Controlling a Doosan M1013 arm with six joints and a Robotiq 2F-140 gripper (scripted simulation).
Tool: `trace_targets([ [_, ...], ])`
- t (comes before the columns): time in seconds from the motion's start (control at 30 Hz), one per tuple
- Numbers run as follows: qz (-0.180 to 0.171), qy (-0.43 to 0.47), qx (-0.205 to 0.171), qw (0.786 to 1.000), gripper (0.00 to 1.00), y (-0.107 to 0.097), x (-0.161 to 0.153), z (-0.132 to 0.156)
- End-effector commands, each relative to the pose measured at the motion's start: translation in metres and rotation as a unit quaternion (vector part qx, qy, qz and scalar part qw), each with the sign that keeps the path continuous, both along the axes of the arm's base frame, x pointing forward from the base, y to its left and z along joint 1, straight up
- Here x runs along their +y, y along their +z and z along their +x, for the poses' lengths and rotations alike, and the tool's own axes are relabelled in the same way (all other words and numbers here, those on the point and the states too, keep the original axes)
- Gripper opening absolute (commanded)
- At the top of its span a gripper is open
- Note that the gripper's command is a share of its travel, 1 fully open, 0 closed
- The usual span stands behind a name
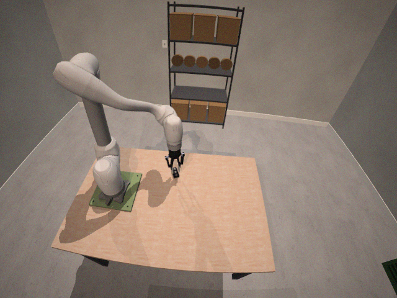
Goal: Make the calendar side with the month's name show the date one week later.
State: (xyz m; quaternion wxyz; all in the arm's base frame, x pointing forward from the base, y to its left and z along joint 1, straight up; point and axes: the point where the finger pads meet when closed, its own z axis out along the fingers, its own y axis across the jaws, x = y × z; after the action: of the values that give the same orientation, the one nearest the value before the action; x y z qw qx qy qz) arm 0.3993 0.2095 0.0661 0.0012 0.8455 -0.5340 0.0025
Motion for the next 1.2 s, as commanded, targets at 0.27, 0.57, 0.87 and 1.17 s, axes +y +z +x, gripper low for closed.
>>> trace_targets([
  [0.27,0.000,0.000,0.000,1.000,0.35,0.000,0.000,0.000],
  [0.57,0.000,0.000,0.000,1.000,0.35,-0.003,0.000,0.000],
  [0.87,0.000,0.000,0.000,1.000,0.35,-0.013,0.000,0.000],
  [1.17,0.000,0.000,0.000,1.000,0.35,-0.025,0.000,0.000],
])
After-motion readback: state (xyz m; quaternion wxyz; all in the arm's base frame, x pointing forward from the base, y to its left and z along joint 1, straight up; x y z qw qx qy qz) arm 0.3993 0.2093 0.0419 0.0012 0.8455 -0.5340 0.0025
